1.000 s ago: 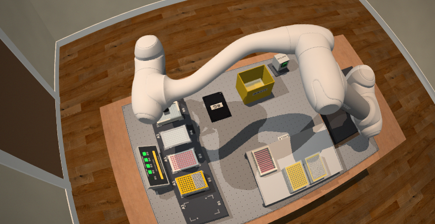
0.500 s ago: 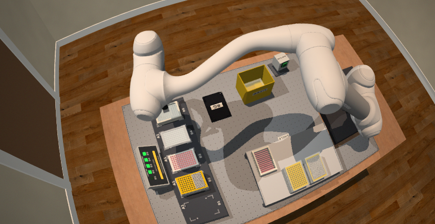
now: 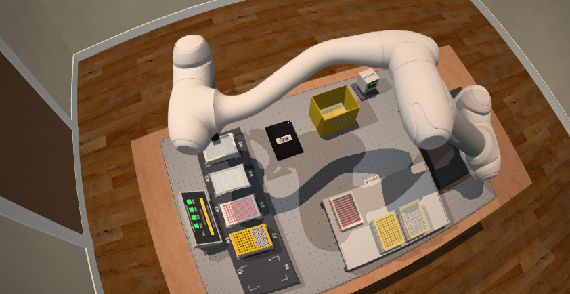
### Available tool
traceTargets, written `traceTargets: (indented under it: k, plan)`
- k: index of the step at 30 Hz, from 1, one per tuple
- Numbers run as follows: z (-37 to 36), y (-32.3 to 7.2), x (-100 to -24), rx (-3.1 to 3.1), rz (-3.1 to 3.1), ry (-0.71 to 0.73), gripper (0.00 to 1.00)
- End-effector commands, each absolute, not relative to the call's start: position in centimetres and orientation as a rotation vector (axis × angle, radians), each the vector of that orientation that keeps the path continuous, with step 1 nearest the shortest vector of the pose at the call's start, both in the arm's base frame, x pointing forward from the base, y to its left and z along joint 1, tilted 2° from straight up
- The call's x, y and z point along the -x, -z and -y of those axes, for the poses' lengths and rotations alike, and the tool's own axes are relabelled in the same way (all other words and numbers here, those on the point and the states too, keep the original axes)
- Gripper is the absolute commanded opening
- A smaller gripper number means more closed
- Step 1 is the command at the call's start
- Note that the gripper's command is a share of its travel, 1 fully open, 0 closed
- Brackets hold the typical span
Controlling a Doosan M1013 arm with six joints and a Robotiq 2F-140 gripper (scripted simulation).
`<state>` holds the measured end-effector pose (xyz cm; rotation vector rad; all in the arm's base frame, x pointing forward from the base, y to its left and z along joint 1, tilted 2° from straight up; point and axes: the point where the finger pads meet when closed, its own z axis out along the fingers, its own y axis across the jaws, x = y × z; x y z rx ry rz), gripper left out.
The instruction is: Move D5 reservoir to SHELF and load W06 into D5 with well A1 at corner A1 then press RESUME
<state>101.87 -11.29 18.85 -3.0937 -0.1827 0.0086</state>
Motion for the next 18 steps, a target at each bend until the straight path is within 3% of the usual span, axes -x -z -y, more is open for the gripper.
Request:
traceTargets:
  k: [1,18]
  plan:
    - [11.3,-19.3,-101.9,3.094,0.183,-0.008,0.77]
    - [11.4,-21.8,-101.9,3.094,0.183,-0.008,0.77]
